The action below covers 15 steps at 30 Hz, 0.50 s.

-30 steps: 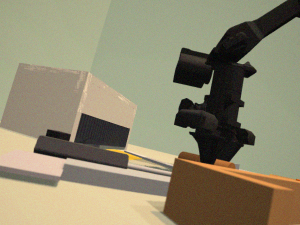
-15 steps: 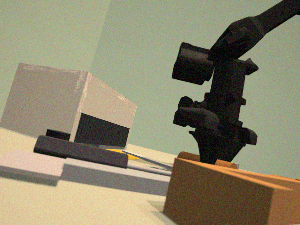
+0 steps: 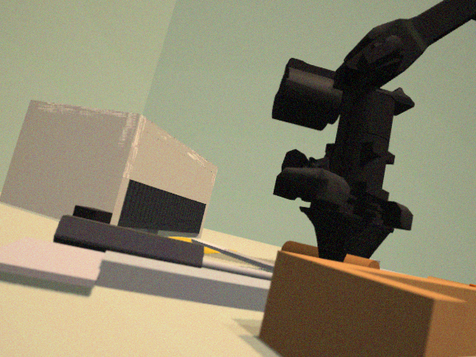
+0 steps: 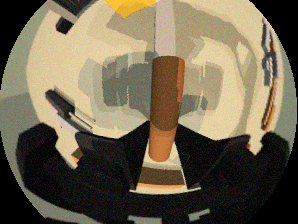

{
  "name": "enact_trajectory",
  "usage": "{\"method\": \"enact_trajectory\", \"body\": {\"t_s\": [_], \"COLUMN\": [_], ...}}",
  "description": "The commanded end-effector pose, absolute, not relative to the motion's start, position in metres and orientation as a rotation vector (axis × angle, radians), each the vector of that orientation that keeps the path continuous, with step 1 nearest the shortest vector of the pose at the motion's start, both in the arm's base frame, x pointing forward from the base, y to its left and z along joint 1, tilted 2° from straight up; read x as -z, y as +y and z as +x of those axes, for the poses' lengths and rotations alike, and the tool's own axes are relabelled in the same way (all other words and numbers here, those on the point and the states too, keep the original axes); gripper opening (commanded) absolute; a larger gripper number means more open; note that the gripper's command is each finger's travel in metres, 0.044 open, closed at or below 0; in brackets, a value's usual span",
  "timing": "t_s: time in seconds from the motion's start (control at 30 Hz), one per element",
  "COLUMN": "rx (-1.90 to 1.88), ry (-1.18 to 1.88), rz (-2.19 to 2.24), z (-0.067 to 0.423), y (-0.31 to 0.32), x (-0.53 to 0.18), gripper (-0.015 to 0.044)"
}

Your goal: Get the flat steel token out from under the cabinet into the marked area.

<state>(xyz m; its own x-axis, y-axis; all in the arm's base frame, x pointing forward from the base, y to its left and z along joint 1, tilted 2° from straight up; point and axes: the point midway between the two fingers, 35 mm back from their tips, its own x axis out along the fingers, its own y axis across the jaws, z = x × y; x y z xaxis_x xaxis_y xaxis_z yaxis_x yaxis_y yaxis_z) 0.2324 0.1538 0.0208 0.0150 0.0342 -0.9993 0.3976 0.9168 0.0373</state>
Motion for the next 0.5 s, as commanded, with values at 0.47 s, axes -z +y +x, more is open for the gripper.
{"method": "enact_trajectory", "body": {"t_s": [0.47], "rx": [0.281], "ry": [1.54], "rz": [0.356], "z": [0.228], "y": [0.176], "x": [-0.023], "gripper": [0.0]}}
